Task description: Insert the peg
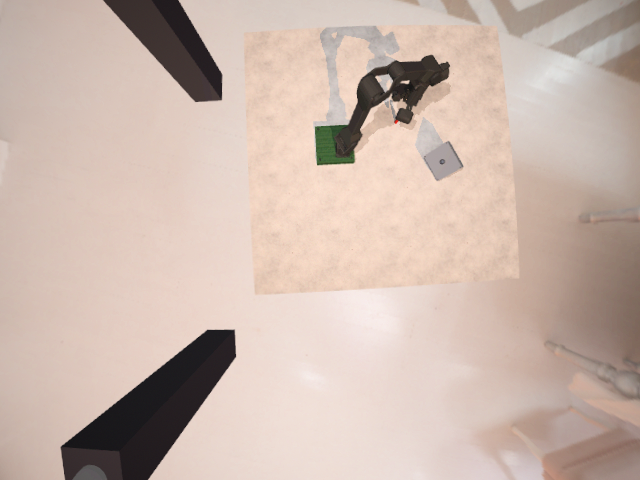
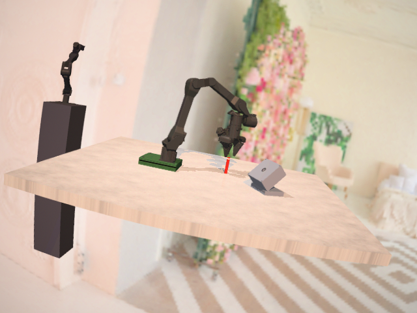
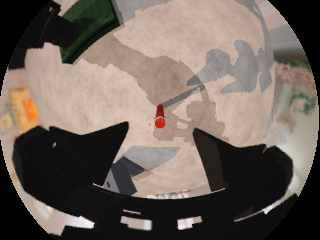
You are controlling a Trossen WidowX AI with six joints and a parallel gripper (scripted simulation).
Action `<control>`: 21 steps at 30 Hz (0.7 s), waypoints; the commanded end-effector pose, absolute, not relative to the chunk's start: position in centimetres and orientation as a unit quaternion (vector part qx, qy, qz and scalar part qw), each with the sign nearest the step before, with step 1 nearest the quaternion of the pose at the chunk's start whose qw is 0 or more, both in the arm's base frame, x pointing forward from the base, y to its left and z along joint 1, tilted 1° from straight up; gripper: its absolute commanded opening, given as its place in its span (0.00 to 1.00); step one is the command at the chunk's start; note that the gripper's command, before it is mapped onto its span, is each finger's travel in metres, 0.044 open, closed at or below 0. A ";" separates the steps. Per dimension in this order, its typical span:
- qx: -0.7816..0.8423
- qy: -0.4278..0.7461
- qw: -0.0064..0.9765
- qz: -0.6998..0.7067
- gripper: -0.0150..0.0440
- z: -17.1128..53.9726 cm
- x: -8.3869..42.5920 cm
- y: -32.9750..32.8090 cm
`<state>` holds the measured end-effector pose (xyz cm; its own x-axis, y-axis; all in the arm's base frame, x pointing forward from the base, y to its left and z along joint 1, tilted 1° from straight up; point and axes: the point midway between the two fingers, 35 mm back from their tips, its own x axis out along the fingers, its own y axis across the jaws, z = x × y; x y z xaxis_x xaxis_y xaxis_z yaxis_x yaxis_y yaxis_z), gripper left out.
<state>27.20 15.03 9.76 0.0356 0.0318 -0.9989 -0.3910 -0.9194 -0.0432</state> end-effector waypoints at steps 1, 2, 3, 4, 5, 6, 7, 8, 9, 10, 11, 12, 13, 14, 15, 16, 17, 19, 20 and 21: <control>-0.699 0.127 0.152 0.687 1.00 8.8 27.0 15.1; -0.699 0.127 0.152 0.687 1.00 8.6 27.0 15.1; -0.699 0.127 0.152 0.687 1.00 8.5 27.0 15.1; -0.699 0.127 0.152 0.687 1.00 8.3 27.0 15.1; -0.699 0.127 0.152 0.687 1.00 8.1 27.0 15.1; -0.699 0.127 0.152 0.687 1.00 8.0 27.0 15.1; -0.699 0.127 0.152 0.687 1.00 7.8 27.0 15.1; -0.699 0.127 0.152 0.687 1.00 7.6 27.0 15.1; -0.699 0.127 0.152 0.687 1.00 7.5 27.0 15.1; -0.699 0.127 0.152 0.687 1.00 7.3 27.0 15.1; -0.699 0.127 0.152 0.687 1.00 7.2 27.0 15.1; -0.699 0.127 0.152 0.687 1.00 7.0 27.0 15.1; -0.699 0.127 0.152 0.687 1.00 6.8 27.0 15.1; -0.699 0.127 0.152 0.687 1.00 6.7 27.0 15.1; -0.699 0.127 0.152 0.687 1.00 6.5 27.0 15.1; -0.699 0.127 0.152 0.687 1.00 6.3 27.0 15.1; -0.699 0.127 0.152 0.687 1.00 6.2 27.0 15.1; -0.699 0.127 0.152 0.687 1.00 5.9 27.0 15.1; -0.699 0.127 0.152 0.687 1.00 5.7 27.0 15.1; -0.699 0.127 0.152 0.687 1.00 5.5 27.0 15.1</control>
